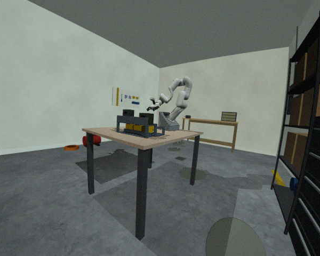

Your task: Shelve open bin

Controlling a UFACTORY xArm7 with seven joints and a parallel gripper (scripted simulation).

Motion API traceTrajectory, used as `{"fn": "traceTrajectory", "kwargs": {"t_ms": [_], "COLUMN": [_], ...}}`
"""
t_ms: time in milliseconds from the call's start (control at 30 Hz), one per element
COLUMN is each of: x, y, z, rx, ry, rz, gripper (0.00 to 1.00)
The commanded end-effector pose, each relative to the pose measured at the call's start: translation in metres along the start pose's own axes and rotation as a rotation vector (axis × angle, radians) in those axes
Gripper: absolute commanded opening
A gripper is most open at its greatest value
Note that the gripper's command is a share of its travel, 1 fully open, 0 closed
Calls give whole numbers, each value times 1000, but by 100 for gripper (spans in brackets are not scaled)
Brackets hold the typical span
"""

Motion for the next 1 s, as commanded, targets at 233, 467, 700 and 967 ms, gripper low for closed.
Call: {"fn": "traceTrajectory", "kwargs": {"t_ms": [233, 467, 700, 967], "x": [-26, -26, -48, -53], "y": [4, 4, 8, 9], "z": [-41, -41, -75, -83], "rx": [2, 2, 2, 2], "ry": [1, 1, 0, 0], "rz": [2, 2, 3, 3], "gripper": [100, 100, 100, 100]}}
Point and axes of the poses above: the point where the finger pads meet when closed, its own x axis back along the fingers, its own z axis across the jaws, y = z × x, the point moved 5 cm from there along x, back along the fingers, and after that the axes turned 15 degrees about -x, right-handed, at the moved point
